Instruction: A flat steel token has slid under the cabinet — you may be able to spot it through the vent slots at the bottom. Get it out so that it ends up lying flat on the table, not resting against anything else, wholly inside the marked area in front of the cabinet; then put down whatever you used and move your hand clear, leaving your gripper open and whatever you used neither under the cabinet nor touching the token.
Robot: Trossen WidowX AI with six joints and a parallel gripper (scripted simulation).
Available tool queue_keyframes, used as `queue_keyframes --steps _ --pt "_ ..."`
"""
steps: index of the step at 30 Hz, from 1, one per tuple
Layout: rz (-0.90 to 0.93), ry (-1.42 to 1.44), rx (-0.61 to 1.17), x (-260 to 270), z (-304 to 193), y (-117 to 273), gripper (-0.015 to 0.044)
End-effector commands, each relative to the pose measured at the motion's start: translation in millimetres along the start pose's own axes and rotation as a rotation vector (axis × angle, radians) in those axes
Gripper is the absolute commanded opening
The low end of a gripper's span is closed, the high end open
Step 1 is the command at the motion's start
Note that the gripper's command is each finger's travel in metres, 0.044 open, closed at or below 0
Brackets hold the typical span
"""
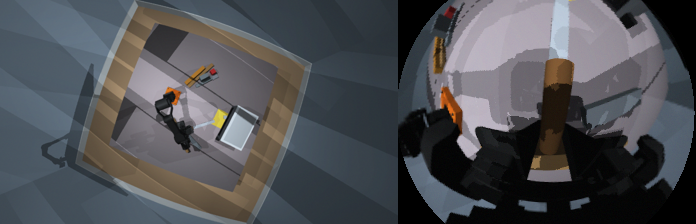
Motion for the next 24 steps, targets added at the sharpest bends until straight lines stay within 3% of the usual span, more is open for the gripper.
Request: queue_keyframes --steps 1,24 --pt "-0.007 0.035 0.0 -0.3 -0.5 1.6 0.0" --pt "-0.008 0.068 0.0 -18.0 -7.3 2.3 0.0"
Point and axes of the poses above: the point midway between the two fingers, 35 mm back from their tips, its own y axis back along the fingers, its own x axis across the jaws, z = x × y, the point moved 7 cm from there along y, back along the fingers, and after that the axes turned 6 degrees about y, right-handed, at the moved point
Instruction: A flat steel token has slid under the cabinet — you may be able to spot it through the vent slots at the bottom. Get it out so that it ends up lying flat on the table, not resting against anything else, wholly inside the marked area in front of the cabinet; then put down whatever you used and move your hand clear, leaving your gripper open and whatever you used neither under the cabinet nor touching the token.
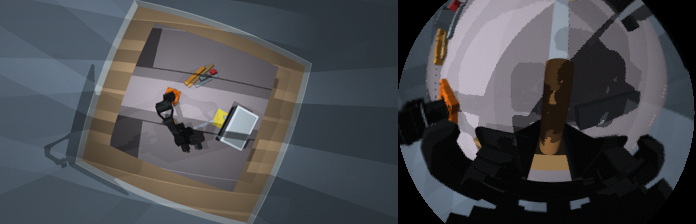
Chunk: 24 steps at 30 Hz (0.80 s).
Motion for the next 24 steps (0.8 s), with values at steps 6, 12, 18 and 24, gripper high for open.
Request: queue_keyframes --steps 6,12,18,24 --pt "-0.01 0.004 0.002 -9.3 -4.8 2.6 0.0" --pt "-0.011 0.007 0.002 -13.9 -6.9 2.7 0.0" --pt "-0.011 0.009 0.002 -18.4 -9.0 2.8 0.0" --pt "-0.011 0.011 0.002 -22.8 -11.1 2.9 0.0"
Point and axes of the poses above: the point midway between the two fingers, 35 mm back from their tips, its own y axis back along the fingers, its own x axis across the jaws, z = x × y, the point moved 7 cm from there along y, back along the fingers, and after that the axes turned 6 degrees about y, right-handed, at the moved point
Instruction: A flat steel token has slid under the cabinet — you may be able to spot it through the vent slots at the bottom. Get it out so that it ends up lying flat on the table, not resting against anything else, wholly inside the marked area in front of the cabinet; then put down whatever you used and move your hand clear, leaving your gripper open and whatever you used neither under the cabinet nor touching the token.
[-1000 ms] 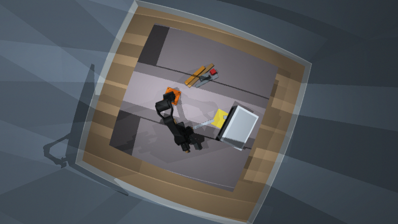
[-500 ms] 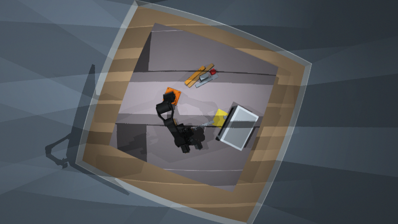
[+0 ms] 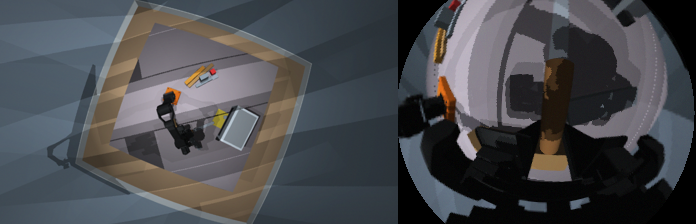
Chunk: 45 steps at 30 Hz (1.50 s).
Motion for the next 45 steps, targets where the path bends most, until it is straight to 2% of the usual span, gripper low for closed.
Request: queue_keyframes --steps 1,45 --pt "-0.011 -0.002 0.002 -5.3 -3.0 2.5 0.0" --pt "-0.013 0.001 0.003 -31.2 -10.0 3.1 0.0"
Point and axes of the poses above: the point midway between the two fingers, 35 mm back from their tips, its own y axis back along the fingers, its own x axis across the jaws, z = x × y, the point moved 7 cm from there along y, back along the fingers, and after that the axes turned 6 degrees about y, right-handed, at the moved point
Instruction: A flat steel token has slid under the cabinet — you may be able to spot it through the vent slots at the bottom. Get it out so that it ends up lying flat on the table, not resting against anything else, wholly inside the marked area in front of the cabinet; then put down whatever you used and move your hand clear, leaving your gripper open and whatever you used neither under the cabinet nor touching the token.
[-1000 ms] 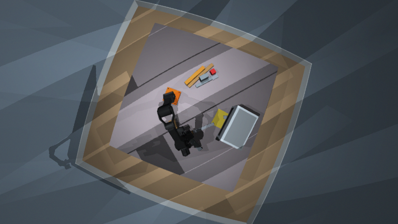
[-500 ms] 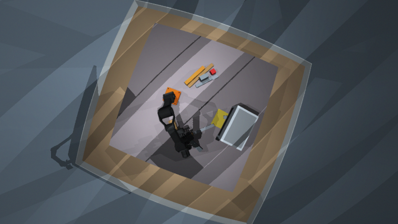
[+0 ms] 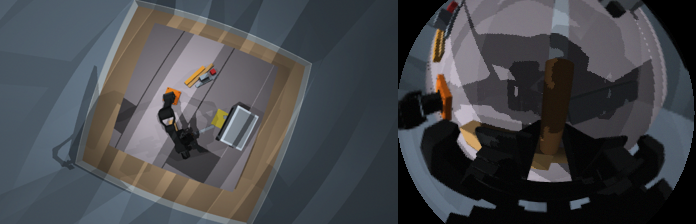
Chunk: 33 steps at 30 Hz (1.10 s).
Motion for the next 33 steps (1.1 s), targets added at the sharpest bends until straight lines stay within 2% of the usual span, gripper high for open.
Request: queue_keyframes --steps 1,33 --pt "-0.01 -0.004 0.001 -2.6 5.1 1.8 0.0" --pt "-0.011 -0.004 -0.002 -8.7 51.2 1.9 0.0"
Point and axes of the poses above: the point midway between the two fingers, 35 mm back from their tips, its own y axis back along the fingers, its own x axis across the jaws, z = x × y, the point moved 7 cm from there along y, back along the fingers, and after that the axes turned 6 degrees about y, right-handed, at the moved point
